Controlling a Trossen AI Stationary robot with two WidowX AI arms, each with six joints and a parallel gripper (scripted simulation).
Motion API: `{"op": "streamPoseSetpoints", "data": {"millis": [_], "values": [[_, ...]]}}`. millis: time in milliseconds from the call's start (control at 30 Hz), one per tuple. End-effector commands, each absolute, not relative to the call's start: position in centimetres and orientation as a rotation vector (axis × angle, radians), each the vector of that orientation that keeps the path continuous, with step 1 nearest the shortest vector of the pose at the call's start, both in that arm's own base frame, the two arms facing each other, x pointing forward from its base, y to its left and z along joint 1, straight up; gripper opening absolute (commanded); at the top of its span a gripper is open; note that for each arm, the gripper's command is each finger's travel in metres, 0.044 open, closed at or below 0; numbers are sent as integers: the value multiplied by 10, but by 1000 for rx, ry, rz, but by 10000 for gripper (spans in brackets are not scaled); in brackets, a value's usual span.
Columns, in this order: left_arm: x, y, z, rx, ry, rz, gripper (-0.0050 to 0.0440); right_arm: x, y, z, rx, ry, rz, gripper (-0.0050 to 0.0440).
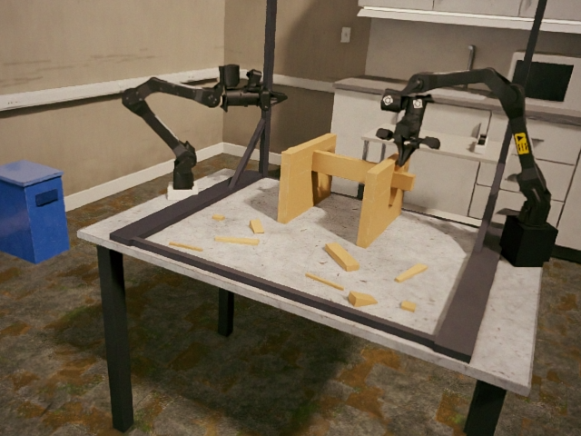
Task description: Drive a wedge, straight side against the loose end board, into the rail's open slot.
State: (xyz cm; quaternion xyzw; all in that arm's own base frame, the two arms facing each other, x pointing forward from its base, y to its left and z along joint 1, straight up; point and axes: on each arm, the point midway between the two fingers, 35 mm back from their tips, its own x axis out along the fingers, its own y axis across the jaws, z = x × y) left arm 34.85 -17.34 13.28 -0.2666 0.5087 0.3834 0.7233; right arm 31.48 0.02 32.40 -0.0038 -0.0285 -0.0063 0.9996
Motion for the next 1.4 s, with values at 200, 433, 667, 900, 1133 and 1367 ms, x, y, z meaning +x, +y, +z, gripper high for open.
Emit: {"op": "streamPoseSetpoints", "data": {"millis": [200, 433, 667, 900, 1133, 1367], "values": [[344, -173, 108, -543, 1175, 884, -50, 314, 1, 335, -10, -80, -12, 200], [342, -173, 98, -521, 1198, 902, -50, 314, 1, 335, -10, -80, -12, 200], [342, -173, 98, -521, 1198, 902, -50, 314, 1, 335, -10, -80, -12, 200], [343, -173, 98, -521, 1198, 902, -50, 314, 1, 335, -10, -80, -12, 200], [343, -173, 98, -521, 1198, 902, -50, 314, 1, 335, -10, -80, -12, 200], [343, -173, 98, -521, 1198, 902, -50, 314, 1, 335, -10, -80, -12, 200]]}}
